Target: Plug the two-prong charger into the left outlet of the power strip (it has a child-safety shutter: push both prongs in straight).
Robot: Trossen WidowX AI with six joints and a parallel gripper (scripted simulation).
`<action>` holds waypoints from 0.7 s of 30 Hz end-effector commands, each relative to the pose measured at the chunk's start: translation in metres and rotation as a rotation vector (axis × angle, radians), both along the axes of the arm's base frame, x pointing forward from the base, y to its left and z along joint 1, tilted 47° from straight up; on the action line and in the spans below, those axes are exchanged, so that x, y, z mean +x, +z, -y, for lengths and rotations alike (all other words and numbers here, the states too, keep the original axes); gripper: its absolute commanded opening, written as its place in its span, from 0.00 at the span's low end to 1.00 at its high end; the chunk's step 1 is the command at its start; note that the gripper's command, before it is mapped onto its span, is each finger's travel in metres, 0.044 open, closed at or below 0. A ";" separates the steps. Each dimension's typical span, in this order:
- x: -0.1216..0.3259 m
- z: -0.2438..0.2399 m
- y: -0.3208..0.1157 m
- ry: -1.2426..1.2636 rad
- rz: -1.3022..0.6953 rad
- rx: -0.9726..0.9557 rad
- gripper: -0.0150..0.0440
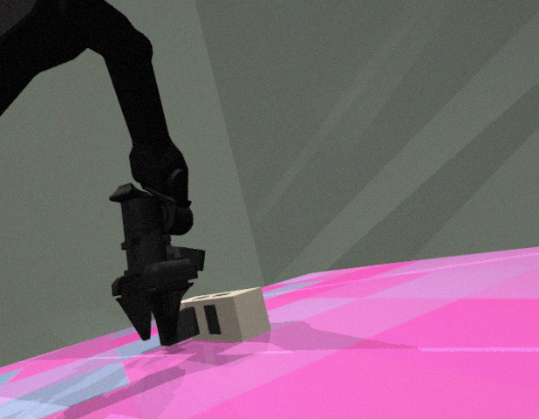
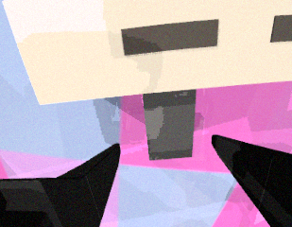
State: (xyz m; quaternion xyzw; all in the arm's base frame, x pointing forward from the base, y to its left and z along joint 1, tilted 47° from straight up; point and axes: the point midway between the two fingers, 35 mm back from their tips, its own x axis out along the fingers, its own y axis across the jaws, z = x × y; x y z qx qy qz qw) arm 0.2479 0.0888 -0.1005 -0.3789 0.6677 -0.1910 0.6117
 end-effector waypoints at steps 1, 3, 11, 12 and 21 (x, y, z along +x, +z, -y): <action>-0.003 -0.002 0.002 -0.001 0.007 0.011 1.00; -0.006 -0.001 0.002 -0.001 0.007 0.011 1.00; -0.014 0.001 0.003 0.000 0.007 0.011 1.00; -0.015 0.002 0.003 0.000 0.007 0.011 1.00; -0.025 0.005 0.004 0.000 0.008 0.011 1.00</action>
